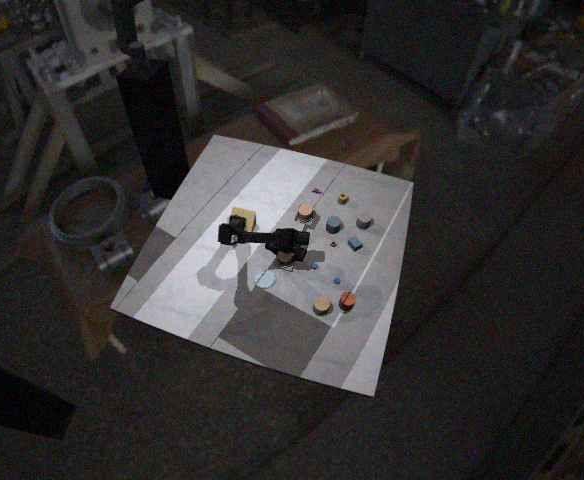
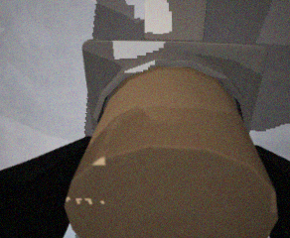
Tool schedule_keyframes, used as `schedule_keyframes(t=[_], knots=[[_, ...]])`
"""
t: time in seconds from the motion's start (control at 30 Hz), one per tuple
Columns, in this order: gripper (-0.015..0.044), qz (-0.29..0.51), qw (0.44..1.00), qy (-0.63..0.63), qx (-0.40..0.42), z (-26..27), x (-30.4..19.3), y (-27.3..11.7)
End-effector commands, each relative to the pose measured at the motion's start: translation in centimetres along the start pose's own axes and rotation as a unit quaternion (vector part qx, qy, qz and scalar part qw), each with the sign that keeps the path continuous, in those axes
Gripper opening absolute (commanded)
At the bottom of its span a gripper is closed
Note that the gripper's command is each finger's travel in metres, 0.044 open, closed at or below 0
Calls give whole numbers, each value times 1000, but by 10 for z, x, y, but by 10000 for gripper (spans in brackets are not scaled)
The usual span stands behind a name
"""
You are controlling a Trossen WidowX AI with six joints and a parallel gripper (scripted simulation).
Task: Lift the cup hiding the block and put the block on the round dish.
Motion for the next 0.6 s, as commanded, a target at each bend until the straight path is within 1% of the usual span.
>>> schedule_keyframes(t=[0.0, 0.13, 0.5, 0.53, 0.57], knots=[[335, 2, 1000, -3, 1, 1, 0, 1], [308, 2, 1000, -3, 1, 1, 0, 1], [19, 0, 1000, -4, -6, -1, 0, -8], [0, 0, 1000, -4, -7, -1, 0, -9], [0, -1, 1000, -4, -8, -1, 0, -11]])
Point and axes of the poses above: the point midway between the two fingers, 35 mm back from their tips, its own y axis out along the fingers, its own z axis across the jaws, x = y × z, the point moved 4 cm from there along -y, back along the fingers, and after that the axes turned 4 degrees about -y, right-handed, at the moved point
